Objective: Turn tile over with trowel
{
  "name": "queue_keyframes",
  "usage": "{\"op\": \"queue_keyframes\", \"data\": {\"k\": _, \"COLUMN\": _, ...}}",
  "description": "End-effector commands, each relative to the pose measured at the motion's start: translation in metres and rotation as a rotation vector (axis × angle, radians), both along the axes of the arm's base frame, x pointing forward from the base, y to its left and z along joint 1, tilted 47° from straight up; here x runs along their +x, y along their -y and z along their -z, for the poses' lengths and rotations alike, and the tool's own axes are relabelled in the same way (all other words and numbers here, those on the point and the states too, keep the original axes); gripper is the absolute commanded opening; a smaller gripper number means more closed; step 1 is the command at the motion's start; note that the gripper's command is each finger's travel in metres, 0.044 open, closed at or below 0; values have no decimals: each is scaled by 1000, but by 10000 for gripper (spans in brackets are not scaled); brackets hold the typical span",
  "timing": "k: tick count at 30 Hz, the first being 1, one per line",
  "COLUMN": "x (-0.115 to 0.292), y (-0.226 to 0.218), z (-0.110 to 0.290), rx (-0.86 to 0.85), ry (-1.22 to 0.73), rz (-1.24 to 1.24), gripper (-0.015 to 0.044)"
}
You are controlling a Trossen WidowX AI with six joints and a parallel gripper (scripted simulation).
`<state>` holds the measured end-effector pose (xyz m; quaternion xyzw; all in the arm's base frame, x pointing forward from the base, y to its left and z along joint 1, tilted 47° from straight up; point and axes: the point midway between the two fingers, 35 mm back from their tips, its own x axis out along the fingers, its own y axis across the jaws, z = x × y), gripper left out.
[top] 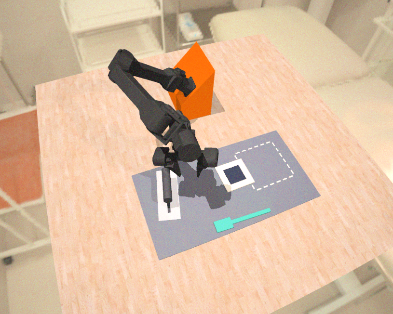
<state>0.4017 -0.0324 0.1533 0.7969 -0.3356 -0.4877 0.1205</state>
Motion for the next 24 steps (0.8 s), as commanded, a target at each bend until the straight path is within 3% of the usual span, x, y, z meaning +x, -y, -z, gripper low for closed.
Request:
{"op": "queue_keyframes", "data": {"k": 1, "x": -7, "y": 28, "z": 0, "rx": -45, "ry": -94, "rz": 12, "gripper": 270}}
{"op": "queue_keyframes", "data": {"k": 9, "x": -29, "y": 85, "z": 3, "rx": -108, "ry": -335, "rz": 20, "gripper": 270}}
{"op": "queue_keyframes", "data": {"k": 24, "x": -28, "y": 96, "z": 12, "rx": -110, "ry": -342, "rz": 19, "gripper": 270}}
